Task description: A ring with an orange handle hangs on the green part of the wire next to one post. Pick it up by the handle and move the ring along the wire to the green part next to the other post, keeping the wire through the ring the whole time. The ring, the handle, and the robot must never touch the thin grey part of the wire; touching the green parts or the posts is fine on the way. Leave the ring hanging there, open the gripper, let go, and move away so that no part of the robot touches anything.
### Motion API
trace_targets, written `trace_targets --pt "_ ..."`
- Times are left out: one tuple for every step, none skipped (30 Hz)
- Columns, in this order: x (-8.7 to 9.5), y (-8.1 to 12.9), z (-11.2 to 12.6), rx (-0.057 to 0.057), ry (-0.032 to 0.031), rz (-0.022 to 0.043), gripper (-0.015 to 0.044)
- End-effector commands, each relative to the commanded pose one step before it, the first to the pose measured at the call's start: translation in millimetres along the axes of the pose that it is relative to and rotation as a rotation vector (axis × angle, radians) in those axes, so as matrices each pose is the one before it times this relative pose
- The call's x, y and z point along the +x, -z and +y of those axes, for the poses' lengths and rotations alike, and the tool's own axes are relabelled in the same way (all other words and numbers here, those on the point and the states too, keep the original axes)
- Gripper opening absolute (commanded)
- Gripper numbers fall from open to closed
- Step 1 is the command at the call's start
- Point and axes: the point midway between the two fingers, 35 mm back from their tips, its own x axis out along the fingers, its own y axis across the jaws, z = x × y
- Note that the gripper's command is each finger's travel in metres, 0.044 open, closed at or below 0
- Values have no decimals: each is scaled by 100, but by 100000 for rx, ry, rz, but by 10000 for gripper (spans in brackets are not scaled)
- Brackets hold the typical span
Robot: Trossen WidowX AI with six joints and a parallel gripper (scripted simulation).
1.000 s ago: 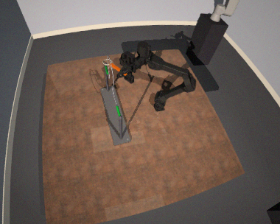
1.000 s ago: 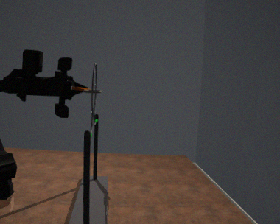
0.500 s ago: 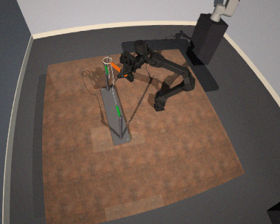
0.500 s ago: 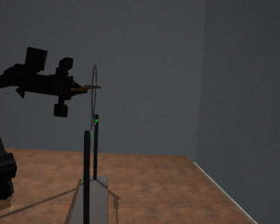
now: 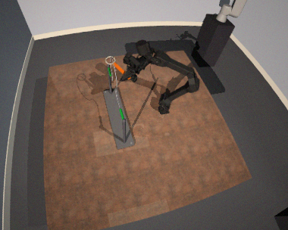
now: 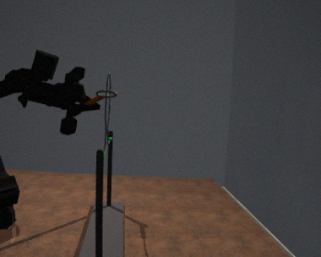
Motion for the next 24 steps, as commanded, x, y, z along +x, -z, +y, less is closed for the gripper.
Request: trace_targets --pt "-13 -57 94 -4626 2183 -451 -150" --pt "2 0 -36 -1000 667 -60 -150" --pt "1 -1 -35 -998 668 -61 -150" --pt "2 0 -35 -992 665 -62 -150" --pt "2 1 -35 -988 663 -62 -150" --pt "2 1 -35 -985 661 -63 -150" --pt "2 0 -35 -997 669 -65 -150" --pt "2 0 -35 -994 669 -66 -150" --pt "2 0 -35 -984 663 -66 -150" --pt "2 1 -35 -979 660 -67 -150" --pt "2 1 -35 -976 659 -68 -150" --pt "2 0 -35 -975 660 -69 -150" --pt "2 0 -35 -992 670 -71 -150" --pt "2 -1 -35 -994 672 -73 -150" --pt "2 0 -35 -984 667 -73 -150" --pt "3 1 -35 -971 659 -73 -150" --pt "3 1 -34 -957 651 -73 -150" --pt "2 0 -34 -962 654 -74 -150" --pt "2 0 -34 -951 649 -75 -150" --pt "2 -1 -33 -929 637 -74 -150" --pt "3 1 -51 -1437 988 -112 -150" --pt "3 1 -42 -1170 800 -92 -150" --pt "3 0 -37 -1047 709 -86 -150" --pt "2 -1 -38 -1059 713 -89 -150"
